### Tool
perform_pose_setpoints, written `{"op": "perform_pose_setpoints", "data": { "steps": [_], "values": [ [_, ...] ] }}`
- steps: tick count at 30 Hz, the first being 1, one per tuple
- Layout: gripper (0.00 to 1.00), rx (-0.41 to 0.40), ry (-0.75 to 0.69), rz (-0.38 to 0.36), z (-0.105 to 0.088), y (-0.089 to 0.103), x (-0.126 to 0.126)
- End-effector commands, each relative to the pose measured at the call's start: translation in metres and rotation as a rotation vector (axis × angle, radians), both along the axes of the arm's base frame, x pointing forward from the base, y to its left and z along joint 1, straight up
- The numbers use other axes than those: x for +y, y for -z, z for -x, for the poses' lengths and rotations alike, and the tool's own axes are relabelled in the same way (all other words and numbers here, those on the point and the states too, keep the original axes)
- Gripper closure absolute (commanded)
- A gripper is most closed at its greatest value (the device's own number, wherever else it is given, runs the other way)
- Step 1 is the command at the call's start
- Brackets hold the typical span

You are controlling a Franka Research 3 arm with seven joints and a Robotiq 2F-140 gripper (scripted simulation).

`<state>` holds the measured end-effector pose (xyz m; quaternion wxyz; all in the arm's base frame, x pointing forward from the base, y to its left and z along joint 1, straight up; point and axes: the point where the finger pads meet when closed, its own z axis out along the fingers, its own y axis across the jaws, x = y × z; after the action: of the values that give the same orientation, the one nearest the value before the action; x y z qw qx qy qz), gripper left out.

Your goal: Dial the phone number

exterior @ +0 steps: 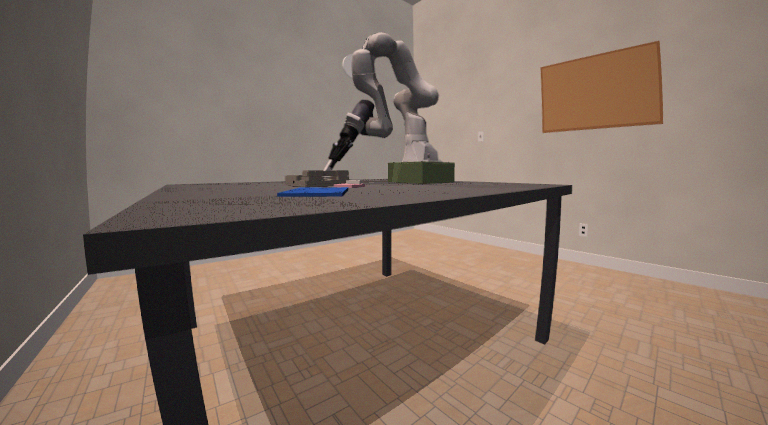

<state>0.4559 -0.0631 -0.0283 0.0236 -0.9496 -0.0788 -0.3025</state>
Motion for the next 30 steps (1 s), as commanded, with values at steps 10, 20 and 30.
{"op": "perform_pose_setpoints", "data": {
  "steps": [10, 20, 30],
  "values": [
    [1.0, 0.006, 0.001, -0.002, -0.021, 0.001, 0.005],
    [1.0, 0.006, 0.001, -0.002, -0.025, 0.001, 0.005],
    [1.0, 0.006, 0.001, -0.002, -0.025, 0.006, 0.005]
  ]
}}
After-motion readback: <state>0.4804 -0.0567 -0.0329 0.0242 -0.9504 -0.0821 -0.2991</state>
